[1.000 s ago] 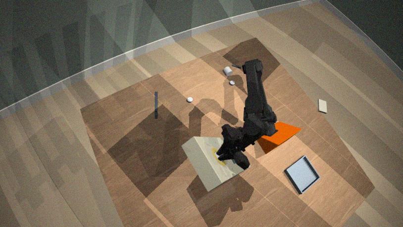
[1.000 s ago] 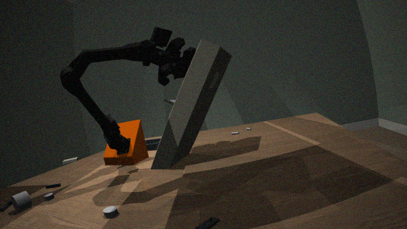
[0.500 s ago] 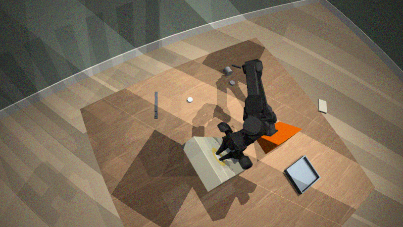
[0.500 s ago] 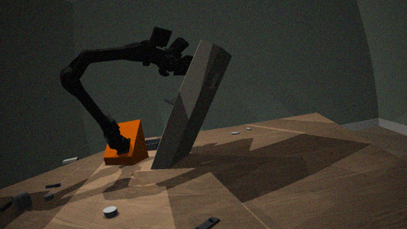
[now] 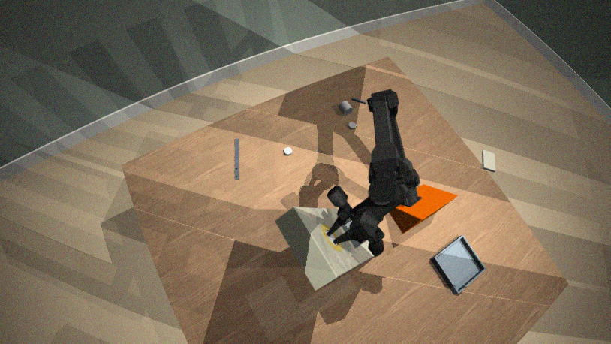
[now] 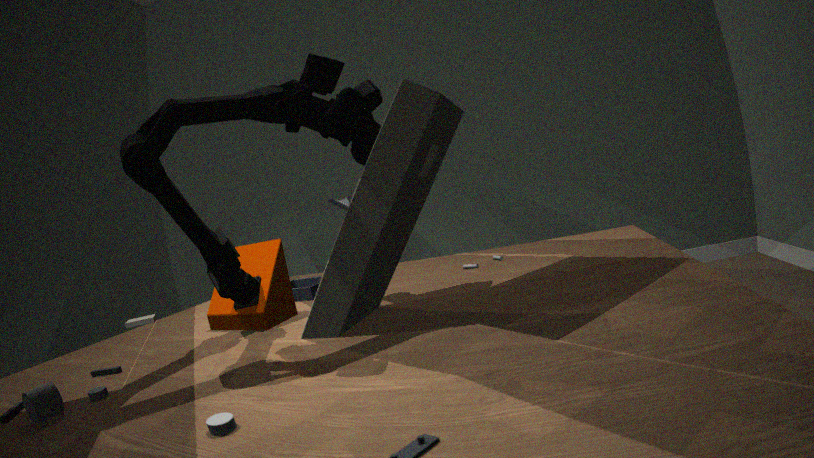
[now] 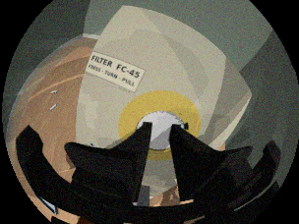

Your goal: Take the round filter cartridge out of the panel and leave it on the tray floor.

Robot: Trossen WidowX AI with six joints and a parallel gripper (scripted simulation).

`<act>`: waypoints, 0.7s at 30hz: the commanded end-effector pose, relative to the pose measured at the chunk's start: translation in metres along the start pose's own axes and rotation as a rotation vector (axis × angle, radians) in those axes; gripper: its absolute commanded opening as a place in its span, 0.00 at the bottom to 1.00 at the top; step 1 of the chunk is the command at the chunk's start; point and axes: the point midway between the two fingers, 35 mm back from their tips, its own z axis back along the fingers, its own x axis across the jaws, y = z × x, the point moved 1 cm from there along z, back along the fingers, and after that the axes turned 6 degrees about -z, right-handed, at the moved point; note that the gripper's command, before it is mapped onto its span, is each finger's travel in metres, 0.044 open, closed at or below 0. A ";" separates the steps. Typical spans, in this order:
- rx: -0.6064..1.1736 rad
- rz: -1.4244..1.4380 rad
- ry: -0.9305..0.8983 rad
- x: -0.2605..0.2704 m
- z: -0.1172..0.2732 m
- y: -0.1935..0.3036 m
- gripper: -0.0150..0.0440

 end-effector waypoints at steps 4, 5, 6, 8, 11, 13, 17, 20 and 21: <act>0.016 0.246 -0.004 -0.001 -0.009 0.003 0.25; 0.016 0.281 -0.005 -0.001 -0.009 0.003 0.25; 0.016 0.315 -0.005 -0.001 -0.009 0.003 0.25; 0.016 0.385 -0.006 -0.001 -0.009 0.003 0.25; 0.016 0.489 -0.006 -0.001 -0.009 0.003 0.25; 0.016 0.519 -0.007 -0.001 -0.009 0.003 0.25; 0.016 0.428 -0.006 -0.001 -0.010 0.003 0.25; 0.016 0.409 -0.006 -0.001 -0.010 0.003 0.25; 0.016 0.409 -0.006 -0.001 -0.010 0.003 0.25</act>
